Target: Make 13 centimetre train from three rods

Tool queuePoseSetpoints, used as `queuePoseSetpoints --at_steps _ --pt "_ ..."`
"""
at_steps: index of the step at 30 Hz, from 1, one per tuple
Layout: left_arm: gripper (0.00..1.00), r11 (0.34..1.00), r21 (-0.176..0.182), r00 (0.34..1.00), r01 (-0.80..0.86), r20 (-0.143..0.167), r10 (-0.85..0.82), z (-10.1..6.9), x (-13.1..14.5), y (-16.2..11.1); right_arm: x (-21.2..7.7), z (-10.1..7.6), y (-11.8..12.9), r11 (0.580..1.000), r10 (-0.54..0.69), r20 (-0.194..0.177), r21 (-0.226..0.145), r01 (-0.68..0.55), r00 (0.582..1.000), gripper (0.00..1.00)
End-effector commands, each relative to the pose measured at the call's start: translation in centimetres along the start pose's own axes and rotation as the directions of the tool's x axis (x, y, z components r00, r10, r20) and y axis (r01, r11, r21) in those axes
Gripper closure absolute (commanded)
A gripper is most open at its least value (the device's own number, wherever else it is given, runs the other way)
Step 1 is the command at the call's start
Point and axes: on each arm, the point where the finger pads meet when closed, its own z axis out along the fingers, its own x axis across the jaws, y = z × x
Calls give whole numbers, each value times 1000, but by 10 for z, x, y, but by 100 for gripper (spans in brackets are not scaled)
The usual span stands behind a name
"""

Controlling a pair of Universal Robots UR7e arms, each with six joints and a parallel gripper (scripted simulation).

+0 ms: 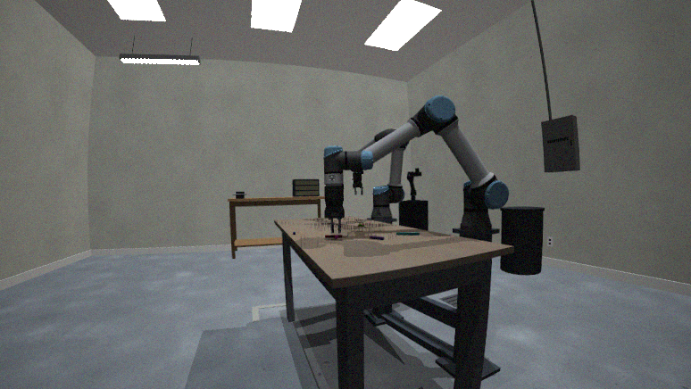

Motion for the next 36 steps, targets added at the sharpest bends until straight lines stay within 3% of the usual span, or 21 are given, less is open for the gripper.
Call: queuePoseSetpoints --at_steps 1,36 --pt "46 1000 0 1000 0 2 0 2 -1 0 0 0 0 1000 0 0 -1 0 1000 0" --pt "46 1000 0 1000 0 2 0 8 0 0 0 0 0 1000 0 0 -1 0 1000 0"
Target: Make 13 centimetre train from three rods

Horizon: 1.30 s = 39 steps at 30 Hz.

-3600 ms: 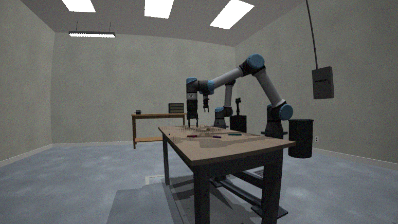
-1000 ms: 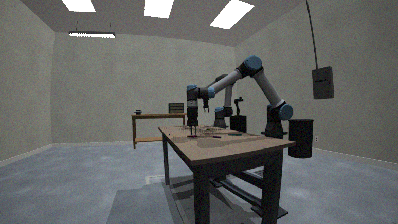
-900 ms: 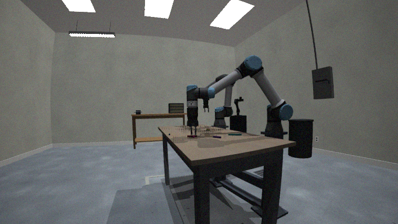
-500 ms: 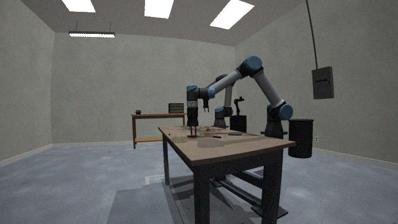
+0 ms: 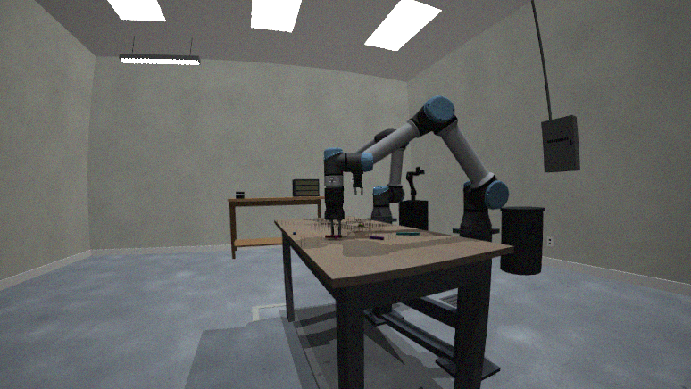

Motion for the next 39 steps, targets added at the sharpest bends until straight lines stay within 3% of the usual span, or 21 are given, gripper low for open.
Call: queuePoseSetpoints --at_steps 1,16,39 --pt "46 1000 0 1000 0 2 0 2 -1 0 0 0 0 1000 0 0 -1 0 1000 0" --pt "46 1000 0 1000 0 2 0 11 -1 0 0 0 0 1000 0 0 -1 0 1000 0" --pt "46 1000 0 1000 0 2 0 12 -1 0 0 0 0 1000 0 0 -1 0 1000 0"
